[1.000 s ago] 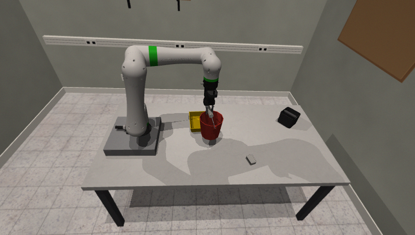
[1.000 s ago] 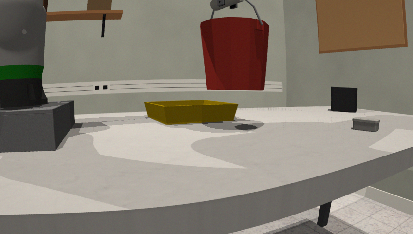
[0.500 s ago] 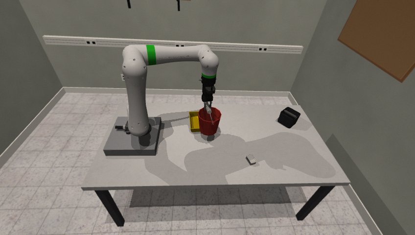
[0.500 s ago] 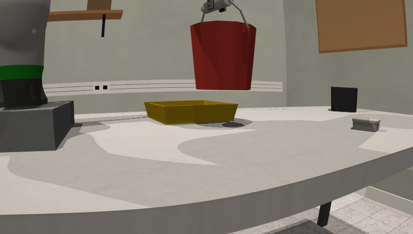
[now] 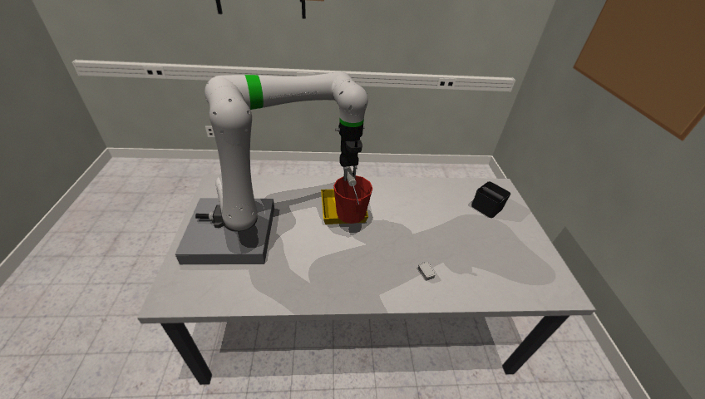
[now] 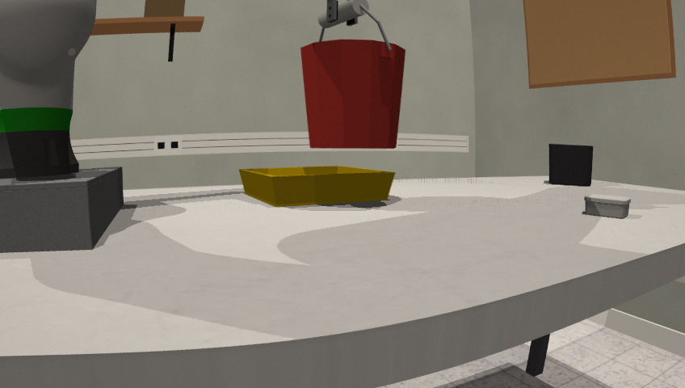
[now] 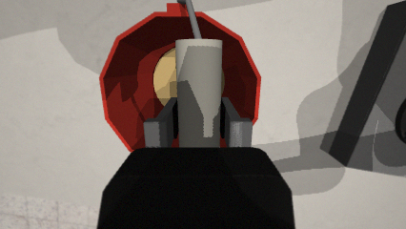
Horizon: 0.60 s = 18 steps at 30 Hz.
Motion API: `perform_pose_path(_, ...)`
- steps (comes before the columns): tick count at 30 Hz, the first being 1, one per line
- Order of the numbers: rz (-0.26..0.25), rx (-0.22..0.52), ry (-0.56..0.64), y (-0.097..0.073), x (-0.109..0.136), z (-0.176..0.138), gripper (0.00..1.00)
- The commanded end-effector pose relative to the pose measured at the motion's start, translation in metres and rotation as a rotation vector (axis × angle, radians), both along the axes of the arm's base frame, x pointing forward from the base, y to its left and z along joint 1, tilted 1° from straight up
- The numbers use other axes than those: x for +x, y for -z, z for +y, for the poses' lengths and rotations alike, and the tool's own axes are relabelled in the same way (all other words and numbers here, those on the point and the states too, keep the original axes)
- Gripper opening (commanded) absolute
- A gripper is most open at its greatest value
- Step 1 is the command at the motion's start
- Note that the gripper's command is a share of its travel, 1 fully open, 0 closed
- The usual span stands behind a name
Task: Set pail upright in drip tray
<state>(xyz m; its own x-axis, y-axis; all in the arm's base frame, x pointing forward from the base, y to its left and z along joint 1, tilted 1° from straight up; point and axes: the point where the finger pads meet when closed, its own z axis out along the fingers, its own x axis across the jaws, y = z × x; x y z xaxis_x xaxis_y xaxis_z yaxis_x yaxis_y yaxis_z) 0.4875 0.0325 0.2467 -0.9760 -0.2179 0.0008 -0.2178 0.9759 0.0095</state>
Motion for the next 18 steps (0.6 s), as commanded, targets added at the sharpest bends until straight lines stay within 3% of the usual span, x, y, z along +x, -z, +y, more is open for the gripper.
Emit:
perform_pose_path(1, -0.003, 0.000, 0.000, -0.001, 0.000, 0.003, 0.00)
perform_pose_path(18, -0.003, 0.000, 0.000, -0.002, -0.012, 0.045, 0.00)
